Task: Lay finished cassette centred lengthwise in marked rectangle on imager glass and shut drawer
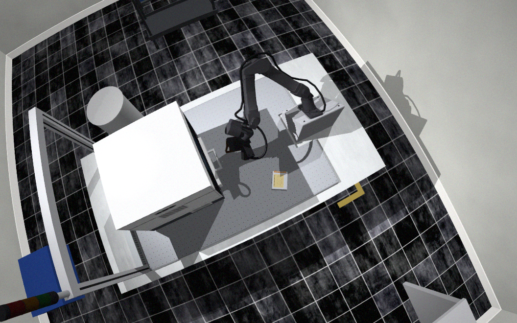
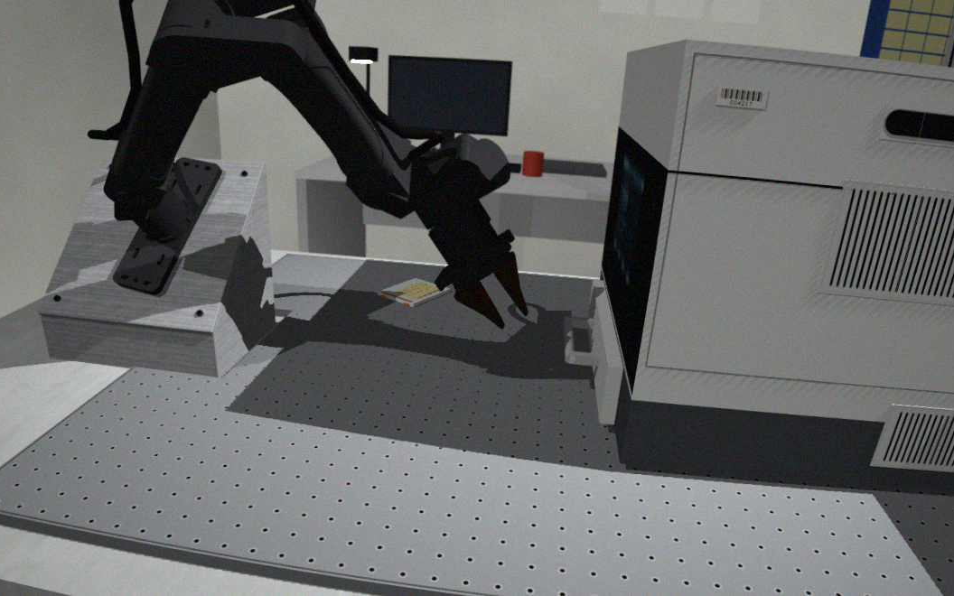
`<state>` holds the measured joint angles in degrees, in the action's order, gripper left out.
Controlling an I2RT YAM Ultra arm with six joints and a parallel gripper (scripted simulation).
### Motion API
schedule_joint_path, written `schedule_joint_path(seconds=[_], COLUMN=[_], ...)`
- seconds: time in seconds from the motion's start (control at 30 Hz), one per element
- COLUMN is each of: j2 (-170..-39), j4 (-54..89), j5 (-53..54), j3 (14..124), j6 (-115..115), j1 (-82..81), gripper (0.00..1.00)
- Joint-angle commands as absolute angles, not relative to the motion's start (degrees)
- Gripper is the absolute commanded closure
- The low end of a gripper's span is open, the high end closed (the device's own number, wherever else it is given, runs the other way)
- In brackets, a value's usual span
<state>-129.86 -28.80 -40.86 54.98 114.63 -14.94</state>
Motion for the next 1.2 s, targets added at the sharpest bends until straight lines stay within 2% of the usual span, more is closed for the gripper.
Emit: schedule_joint_path(seconds=[0.0,1.17], j2=[-129.96,-130.46], j4=[-36.8,-37.95], j5=[-36.05,-35.34], j3=[53.64,55.95], j6=[119.86,120.0], j1=[-16.48,-16.24], gripper=[0.65,0.65])
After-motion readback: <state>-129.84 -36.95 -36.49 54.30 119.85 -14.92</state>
